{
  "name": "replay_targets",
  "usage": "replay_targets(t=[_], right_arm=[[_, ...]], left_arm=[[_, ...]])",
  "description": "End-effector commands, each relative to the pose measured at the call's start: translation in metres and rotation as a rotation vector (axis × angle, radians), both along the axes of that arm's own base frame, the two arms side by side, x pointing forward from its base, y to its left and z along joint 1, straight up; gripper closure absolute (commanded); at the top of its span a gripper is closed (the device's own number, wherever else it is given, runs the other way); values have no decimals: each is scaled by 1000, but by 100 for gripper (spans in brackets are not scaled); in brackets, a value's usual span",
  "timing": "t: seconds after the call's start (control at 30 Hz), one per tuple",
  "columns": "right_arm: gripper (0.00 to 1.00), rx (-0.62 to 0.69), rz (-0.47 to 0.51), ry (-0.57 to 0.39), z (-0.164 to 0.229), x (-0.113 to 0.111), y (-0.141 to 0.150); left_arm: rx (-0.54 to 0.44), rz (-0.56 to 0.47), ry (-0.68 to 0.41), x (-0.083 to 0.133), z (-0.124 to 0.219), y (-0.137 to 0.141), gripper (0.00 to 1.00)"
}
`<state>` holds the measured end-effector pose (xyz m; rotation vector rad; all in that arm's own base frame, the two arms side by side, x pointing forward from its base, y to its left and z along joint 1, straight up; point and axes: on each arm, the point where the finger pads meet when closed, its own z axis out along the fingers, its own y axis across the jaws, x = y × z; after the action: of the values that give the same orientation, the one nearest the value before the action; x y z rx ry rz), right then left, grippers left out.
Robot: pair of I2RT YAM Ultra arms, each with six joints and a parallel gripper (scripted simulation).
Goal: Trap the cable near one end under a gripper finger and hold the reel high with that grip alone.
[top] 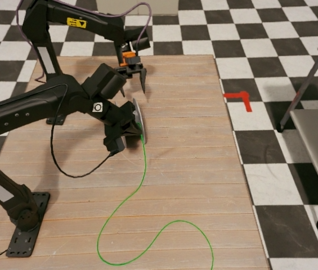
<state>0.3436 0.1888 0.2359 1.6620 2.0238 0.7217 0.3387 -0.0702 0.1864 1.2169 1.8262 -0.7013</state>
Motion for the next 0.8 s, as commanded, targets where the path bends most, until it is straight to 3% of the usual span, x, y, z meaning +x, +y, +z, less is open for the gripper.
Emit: replay_targets(t=[0.0,0.3,0.77], right_arm=[[100,9,-13,-48,23,0,-9],[100,-7,-5,-12,5,-6,23],[100,-9,-1,-23,22,-5,15]], left_arm=[[-15,-11,-37,4,18,-3,25],[-16,-11,-36,2,18,-4,25],[-17,-13,-33,-2,18,-6,25]])
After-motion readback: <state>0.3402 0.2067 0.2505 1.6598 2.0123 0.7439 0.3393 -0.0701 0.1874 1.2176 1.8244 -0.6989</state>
